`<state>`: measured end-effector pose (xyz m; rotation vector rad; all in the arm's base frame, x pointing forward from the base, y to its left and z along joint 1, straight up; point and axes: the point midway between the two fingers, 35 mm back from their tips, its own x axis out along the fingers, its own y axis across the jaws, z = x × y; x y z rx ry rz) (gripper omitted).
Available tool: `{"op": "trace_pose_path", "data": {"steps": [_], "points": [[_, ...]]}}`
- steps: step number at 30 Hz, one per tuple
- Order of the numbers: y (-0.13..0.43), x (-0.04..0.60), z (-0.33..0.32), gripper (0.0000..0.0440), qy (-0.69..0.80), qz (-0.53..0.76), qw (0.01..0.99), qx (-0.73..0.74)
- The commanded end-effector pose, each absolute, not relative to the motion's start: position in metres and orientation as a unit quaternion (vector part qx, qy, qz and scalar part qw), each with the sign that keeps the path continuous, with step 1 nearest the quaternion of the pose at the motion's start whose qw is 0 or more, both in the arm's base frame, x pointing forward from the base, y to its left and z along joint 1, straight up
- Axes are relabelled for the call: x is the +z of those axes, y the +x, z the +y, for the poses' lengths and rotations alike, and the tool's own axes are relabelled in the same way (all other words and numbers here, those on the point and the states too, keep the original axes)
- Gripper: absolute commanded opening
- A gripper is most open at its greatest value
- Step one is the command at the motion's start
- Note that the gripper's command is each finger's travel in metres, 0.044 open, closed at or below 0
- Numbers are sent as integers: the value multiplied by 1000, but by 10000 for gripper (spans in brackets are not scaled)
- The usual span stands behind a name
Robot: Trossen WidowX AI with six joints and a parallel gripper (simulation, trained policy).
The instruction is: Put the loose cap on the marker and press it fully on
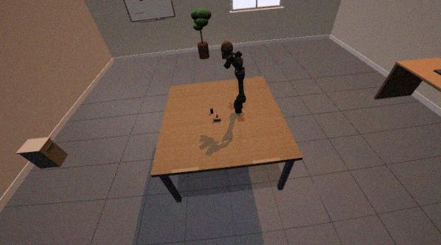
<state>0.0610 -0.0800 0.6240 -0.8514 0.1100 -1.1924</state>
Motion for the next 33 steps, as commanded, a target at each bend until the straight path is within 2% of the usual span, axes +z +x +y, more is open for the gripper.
{"op": "trace_pose_path", "data": {"steps": [1, 33], "points": [[65, 614, -91, 307, -377, 63, 760, -525], [106, 546, -135, 307, -300, 144, 859, -389]]}}
